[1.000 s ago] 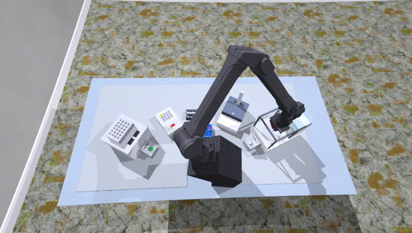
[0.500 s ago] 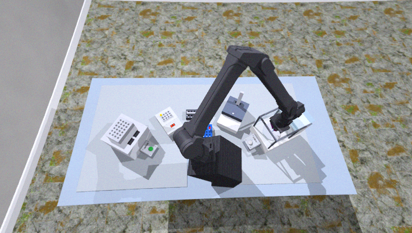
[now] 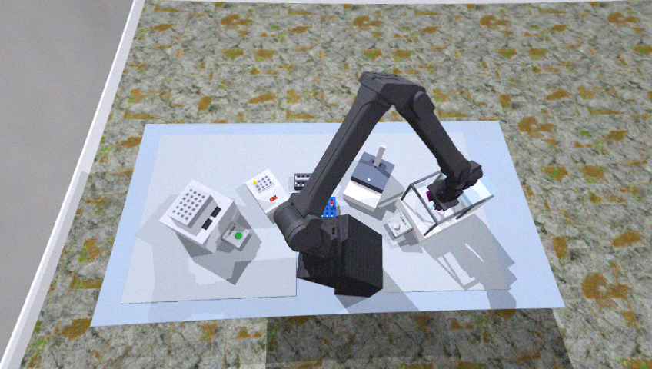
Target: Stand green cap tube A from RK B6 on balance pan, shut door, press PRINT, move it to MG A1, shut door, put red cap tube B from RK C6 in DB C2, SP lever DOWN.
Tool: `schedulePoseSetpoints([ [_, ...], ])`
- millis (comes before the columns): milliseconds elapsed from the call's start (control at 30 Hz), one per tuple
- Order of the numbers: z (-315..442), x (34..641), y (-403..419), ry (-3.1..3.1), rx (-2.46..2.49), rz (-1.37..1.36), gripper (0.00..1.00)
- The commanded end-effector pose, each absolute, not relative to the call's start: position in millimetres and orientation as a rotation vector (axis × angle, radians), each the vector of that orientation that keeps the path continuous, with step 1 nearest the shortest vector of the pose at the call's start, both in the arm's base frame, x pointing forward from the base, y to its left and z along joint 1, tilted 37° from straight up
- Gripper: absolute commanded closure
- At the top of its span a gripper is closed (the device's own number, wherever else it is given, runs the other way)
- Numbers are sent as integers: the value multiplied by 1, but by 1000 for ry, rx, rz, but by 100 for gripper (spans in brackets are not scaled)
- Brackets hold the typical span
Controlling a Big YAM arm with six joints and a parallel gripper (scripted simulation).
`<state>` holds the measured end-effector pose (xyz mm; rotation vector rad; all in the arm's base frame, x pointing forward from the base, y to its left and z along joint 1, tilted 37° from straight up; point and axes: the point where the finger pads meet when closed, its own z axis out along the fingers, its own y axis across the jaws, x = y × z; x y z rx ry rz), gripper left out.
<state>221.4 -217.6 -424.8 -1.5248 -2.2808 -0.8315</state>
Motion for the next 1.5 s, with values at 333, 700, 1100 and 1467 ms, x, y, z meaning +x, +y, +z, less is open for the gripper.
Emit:
schedulePoseSetpoints([
  [333,-425,229,-228,-2300,-1539,-822,64],
  [700,-422,232,-230,-2296,-1540,-817,64],
  [1100,-401,222,-242,-2293,-1544,-828,64],
  [1467,-413,219,-225,-2277,-1509,-835,64],
])
